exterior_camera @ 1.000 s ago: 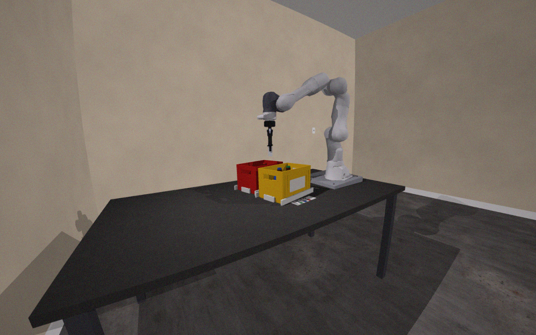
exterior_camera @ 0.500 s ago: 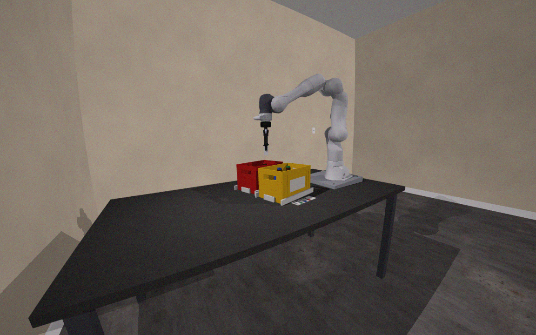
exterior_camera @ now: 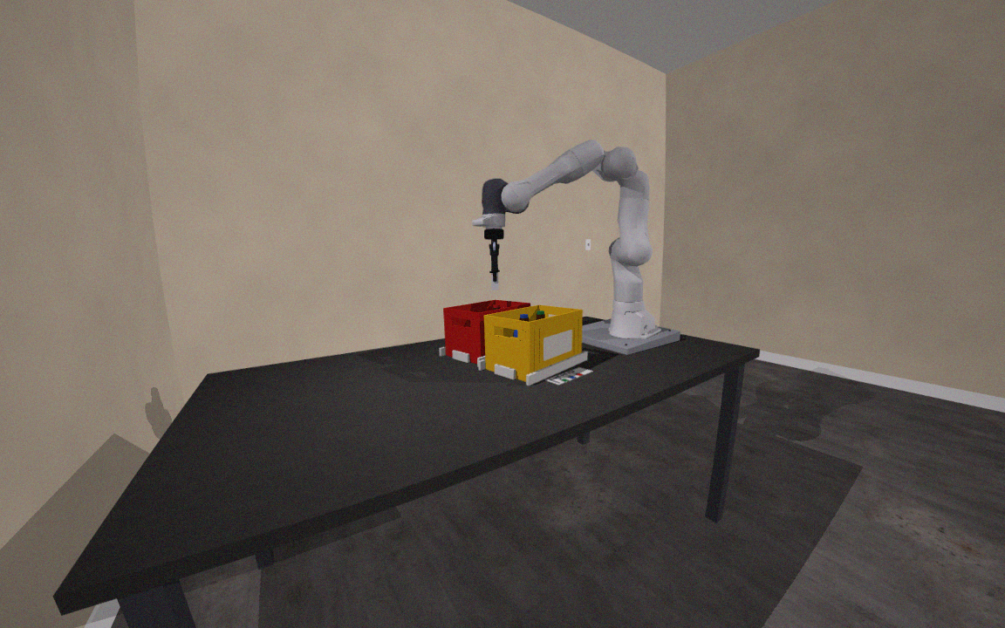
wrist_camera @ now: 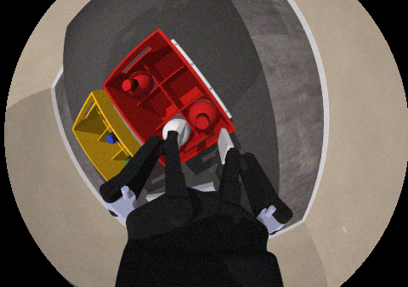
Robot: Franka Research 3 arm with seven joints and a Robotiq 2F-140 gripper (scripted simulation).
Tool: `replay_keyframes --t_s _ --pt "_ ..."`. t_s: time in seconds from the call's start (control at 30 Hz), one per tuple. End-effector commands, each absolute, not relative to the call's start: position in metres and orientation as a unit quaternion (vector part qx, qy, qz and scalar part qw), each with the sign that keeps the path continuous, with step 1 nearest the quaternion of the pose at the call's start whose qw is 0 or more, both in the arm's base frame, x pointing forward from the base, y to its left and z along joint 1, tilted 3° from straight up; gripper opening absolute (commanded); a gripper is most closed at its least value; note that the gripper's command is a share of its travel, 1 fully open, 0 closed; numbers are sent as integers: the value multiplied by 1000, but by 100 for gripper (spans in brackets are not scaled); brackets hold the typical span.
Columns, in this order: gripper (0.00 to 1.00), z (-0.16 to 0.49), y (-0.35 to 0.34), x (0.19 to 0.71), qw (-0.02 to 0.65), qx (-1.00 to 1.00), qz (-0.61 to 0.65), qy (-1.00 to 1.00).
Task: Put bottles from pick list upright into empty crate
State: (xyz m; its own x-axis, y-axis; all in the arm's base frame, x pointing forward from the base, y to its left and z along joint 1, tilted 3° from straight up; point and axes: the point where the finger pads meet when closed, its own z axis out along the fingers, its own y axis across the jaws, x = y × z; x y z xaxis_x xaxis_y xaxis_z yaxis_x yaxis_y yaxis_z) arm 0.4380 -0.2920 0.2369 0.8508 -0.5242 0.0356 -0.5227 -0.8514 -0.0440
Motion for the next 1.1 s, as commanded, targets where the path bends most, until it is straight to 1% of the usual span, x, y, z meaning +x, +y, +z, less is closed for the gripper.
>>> replay_keyframes --t_s 0.0,1.07 --pt "38 237 -292 437 17 -967 -21 253" --pt "38 203 -291 439 17 -967 -21 253"
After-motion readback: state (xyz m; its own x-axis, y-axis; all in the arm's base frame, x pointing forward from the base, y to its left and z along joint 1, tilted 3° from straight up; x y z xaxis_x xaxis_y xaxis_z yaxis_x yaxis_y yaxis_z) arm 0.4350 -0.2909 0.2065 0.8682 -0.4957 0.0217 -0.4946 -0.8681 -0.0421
